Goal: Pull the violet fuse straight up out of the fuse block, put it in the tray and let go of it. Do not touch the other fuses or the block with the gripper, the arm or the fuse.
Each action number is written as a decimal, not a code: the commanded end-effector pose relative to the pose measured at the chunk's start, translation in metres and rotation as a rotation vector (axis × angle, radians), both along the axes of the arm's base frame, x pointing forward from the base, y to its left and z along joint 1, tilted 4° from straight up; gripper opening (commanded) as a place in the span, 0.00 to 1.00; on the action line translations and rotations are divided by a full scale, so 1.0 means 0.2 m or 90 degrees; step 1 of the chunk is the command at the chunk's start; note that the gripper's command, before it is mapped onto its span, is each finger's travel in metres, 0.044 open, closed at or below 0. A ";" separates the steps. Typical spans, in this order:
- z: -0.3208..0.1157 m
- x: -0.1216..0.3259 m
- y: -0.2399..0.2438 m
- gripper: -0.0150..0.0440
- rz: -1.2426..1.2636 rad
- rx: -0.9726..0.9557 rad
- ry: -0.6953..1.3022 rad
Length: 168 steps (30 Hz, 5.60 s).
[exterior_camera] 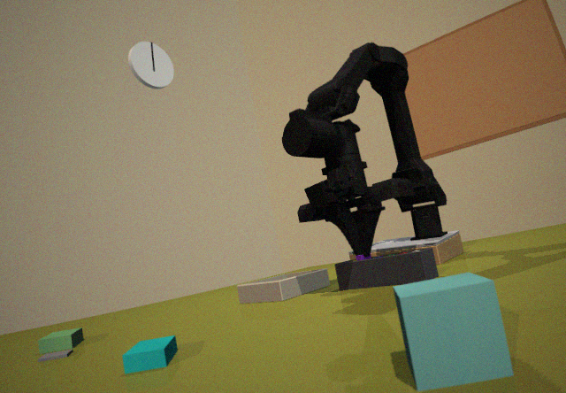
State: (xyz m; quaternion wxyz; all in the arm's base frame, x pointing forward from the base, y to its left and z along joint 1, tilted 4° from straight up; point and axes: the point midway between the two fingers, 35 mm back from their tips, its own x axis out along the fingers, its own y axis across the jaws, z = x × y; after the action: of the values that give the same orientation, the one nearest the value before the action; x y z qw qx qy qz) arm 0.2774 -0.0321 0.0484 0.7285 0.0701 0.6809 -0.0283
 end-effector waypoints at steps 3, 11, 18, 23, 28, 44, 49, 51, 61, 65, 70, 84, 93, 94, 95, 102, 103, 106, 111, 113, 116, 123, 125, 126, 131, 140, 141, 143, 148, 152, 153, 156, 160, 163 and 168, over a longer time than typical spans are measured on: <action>0.03 0.00 0.00 0.25 0.000 -0.001 -0.003; 0.05 0.00 0.00 0.25 0.000 -0.002 -0.003; 0.06 0.00 0.00 0.25 -0.001 -0.002 -0.003; 0.07 0.00 -0.01 0.25 -0.001 -0.002 -0.003; 0.09 0.00 -0.01 0.25 -0.001 -0.002 -0.003; 0.13 -0.01 -0.01 0.25 -0.002 -0.003 -0.003; 0.14 -0.01 -0.01 0.25 -0.002 -0.003 -0.003; 0.14 -0.01 -0.01 0.25 -0.002 -0.003 -0.002; 0.19 -0.01 -0.01 0.25 -0.002 -0.003 -0.002; 0.22 -0.01 -0.01 0.25 -0.002 -0.003 -0.002; 0.26 -0.02 -0.01 0.25 -0.002 -0.003 -0.002; 0.26 0.02 -0.20 0.25 -0.002 -0.006 -0.002; 0.25 0.03 -0.45 0.25 -0.002 -0.010 -0.002; 0.25 0.03 -0.48 0.25 -0.002 -0.010 -0.002; 0.25 0.02 -0.51 0.25 -0.002 -0.010 -0.002; 0.24 -0.01 -0.70 0.25 -0.002 -0.013 -0.001; 0.24 -0.02 -0.73 0.25 -0.003 -0.013 -0.001; 0.23 -0.04 -0.81 0.25 -0.003 -0.013 -0.001; 0.23 -0.04 -0.83 0.25 -0.003 -0.014 -0.001; 0.22 -0.04 -0.83 0.25 -0.003 -0.014 -0.001; 0.19 -0.04 -0.83 0.25 -0.003 -0.014 -0.001; 0.13 -0.03 -0.83 0.25 -0.003 -0.014 -0.001; 0.12 -0.03 -0.83 0.25 -0.003 -0.014 -0.001; 0.11 -0.03 -0.83 0.25 -0.003 -0.014 -0.001; 0.07 -0.03 -0.83 0.25 -0.003 -0.013 -0.001; 0.03 -0.03 -0.82 0.25 -0.003 -0.013 -0.001; 0.03 -0.03 -0.82 0.25 -0.003 -0.013 -0.001; 0.05 -0.03 -0.83 0.30 -0.004 -0.018 -0.003; 0.05 -0.03 -0.83 0.52 -0.004 -0.018 -0.003; 0.05 -0.03 -0.83 0.70 -0.004 -0.018 -0.003; 0.05 -0.03 -0.83 0.74 -0.004 -0.018 -0.003; 0.10 -0.03 -0.83 0.81 -0.003 -0.017 -0.003; 0.23 -0.04 -0.83 0.81 -0.003 -0.014 -0.001; 0.23 -0.04 -0.83 0.81 -0.003 -0.014 -0.001; 0.23 -0.04 -0.83 0.81 -0.003 -0.014 -0.001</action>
State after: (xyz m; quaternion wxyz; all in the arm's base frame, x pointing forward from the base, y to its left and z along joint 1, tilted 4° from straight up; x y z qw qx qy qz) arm 0.2685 -0.1988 0.0916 0.7286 0.0653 0.6807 -0.0402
